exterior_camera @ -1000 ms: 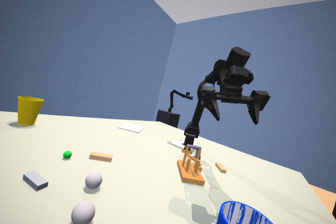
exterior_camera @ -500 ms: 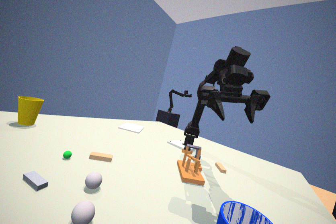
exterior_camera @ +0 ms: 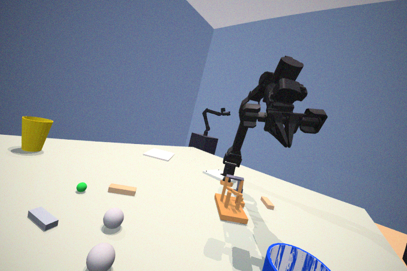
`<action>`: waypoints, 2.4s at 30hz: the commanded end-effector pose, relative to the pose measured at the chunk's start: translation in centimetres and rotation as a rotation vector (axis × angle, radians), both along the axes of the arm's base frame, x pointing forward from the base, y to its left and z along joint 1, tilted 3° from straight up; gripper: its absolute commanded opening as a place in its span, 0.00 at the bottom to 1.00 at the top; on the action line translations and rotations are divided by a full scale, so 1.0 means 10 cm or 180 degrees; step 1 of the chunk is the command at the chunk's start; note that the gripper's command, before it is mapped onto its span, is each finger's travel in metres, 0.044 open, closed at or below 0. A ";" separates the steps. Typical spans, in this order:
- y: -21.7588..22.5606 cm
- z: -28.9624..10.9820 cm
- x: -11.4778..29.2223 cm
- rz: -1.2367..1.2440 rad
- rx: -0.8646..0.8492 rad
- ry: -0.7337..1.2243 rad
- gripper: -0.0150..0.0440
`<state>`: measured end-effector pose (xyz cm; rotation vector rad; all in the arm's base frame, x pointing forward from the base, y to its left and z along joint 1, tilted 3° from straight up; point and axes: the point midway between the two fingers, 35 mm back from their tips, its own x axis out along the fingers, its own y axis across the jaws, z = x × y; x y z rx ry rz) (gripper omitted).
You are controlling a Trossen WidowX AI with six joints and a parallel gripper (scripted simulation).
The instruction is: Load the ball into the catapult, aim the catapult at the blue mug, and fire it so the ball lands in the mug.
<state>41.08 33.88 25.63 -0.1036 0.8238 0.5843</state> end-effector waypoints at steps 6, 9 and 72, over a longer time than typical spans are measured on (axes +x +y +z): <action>0.00 -0.04 -0.05 0.0057 -0.0097 -0.0002 0.25; -0.02 -0.15 -0.16 0.0178 -0.0332 -0.0004 0.25; -1.43 -1.20 -2.22 0.4299 -0.5178 0.0260 0.25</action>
